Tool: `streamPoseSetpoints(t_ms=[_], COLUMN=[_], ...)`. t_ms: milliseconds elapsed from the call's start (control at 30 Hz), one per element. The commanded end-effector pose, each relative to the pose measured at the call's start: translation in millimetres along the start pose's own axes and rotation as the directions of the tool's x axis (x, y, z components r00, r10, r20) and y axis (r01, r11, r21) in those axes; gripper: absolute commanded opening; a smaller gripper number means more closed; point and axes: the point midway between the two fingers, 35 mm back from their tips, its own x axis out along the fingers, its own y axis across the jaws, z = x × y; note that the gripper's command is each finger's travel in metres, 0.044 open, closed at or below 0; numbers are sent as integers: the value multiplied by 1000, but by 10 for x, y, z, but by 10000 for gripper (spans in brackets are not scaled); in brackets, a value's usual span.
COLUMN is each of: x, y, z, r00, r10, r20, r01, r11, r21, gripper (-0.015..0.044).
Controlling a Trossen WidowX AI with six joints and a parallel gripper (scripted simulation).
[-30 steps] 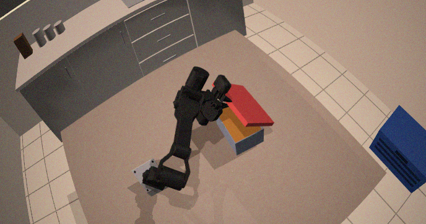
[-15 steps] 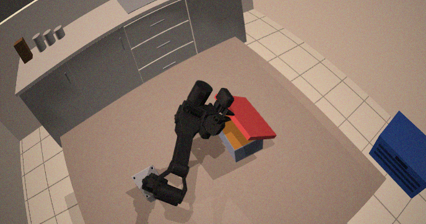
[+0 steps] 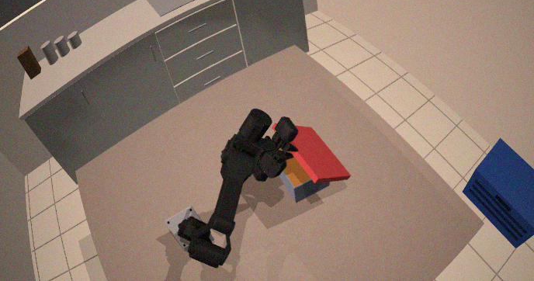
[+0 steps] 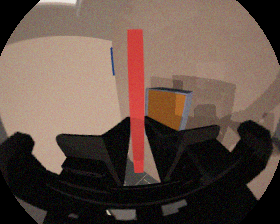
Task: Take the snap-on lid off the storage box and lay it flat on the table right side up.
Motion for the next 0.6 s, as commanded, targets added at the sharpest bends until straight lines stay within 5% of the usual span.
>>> streamPoseSetpoints(t_ms=[0,567], x=[-35,-59], y=[10,-14], z=[89,426], r00=[1000,1000], r10=[9,9], r20=[-6,-5], r01=[-9,-9], r11=[1000,1000], r21=[4,3], gripper=[0,0])
